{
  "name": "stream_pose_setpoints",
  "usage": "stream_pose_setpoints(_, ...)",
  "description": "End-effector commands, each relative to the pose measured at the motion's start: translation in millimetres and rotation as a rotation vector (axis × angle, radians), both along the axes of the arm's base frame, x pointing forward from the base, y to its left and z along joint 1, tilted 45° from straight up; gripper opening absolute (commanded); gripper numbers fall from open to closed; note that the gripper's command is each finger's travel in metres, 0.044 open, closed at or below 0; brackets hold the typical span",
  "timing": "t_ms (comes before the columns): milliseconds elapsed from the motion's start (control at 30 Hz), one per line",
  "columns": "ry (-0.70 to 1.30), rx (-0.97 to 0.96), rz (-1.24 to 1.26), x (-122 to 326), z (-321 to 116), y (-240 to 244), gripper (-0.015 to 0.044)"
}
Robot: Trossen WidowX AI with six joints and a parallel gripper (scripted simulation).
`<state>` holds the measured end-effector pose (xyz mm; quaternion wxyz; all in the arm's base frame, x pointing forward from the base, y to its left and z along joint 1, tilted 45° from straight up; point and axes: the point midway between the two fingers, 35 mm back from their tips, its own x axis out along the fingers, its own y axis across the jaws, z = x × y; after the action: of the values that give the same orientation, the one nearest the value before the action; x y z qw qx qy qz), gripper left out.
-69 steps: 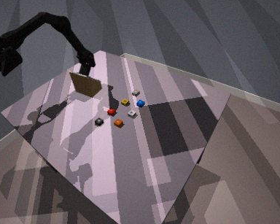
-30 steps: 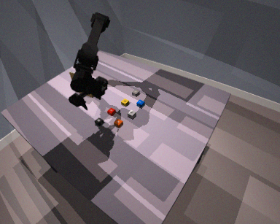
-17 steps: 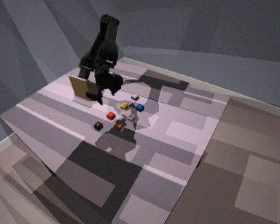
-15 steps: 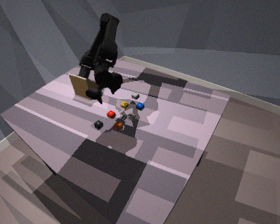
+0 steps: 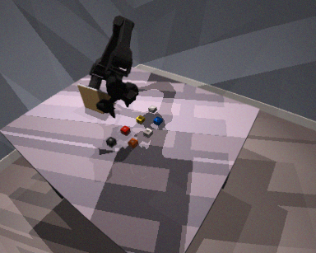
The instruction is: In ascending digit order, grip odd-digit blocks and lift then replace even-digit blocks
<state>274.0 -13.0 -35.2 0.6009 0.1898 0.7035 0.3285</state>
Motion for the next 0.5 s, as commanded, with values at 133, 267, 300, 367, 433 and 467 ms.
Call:
stream_pose_setpoints(133, -0.002, 0.000, -0.007, 3, 59, 62, 0.0400)
stream_pose_setpoints(267, 0.000, 0.007, -0.005, -1, 78, 83, 0.0400)
stream_pose_setpoints(300, 0.000, 0.007, -0.005, -1, 78, 83, 0.0400)
stream_pose_setpoints(367, 0.000, 0.007, -0.005, -1, 78, 83, 0.0400)
stream_pose_setpoints(433, 0.000, 0.007, -0.005, -1, 78, 83, 0.0400)
stream_pose_setpoints(467, 0.000, 0.007, -0.005, -1, 78, 83, 0.0400)
